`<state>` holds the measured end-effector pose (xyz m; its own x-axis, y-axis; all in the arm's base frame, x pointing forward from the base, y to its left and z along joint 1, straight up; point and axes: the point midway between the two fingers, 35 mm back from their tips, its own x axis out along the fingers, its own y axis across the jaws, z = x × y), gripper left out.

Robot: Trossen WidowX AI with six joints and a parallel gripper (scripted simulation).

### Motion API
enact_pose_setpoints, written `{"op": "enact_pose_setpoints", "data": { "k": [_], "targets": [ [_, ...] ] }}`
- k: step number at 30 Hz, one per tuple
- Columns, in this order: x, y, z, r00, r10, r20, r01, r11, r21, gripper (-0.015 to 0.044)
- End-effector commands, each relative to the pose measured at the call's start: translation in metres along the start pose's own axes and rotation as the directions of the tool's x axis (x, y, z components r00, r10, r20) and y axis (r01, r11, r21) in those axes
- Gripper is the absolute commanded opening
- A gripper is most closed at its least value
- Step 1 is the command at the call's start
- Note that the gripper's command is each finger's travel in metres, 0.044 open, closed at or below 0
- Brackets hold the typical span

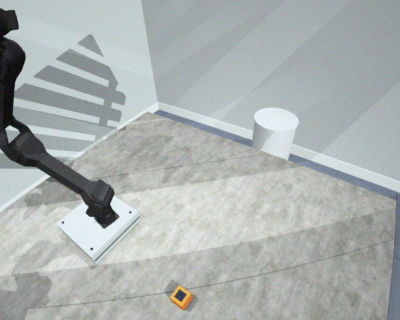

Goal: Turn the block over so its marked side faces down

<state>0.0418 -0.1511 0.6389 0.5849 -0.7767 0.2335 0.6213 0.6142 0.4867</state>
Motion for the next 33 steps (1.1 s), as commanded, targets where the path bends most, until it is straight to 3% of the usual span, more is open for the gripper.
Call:
{"op": "enact_pose_setpoints", "data": {
  "k": [1,14,22,30,33],
  "targets": [
    [0.0,0.001,0.0,1.0,0.001,0.002,-0.001,1.0,-0.004,0.0426],
    [0.009,0.133,-0.066,0.977,0.18,0.114,-0.12,0.908,-0.402,0.044],
    [0.026,0.204,-0.167,0.945,0.324,-0.05,-0.283,0.728,-0.624,0.044],
    [0.037,0.224,-0.235,0.915,0.353,-0.196,-0.387,0.628,-0.675,0.044],
    [0.041,0.233,-0.27,0.881,0.388,-0.271,-0.452,0.52,-0.725,0.044]
  ]
}}
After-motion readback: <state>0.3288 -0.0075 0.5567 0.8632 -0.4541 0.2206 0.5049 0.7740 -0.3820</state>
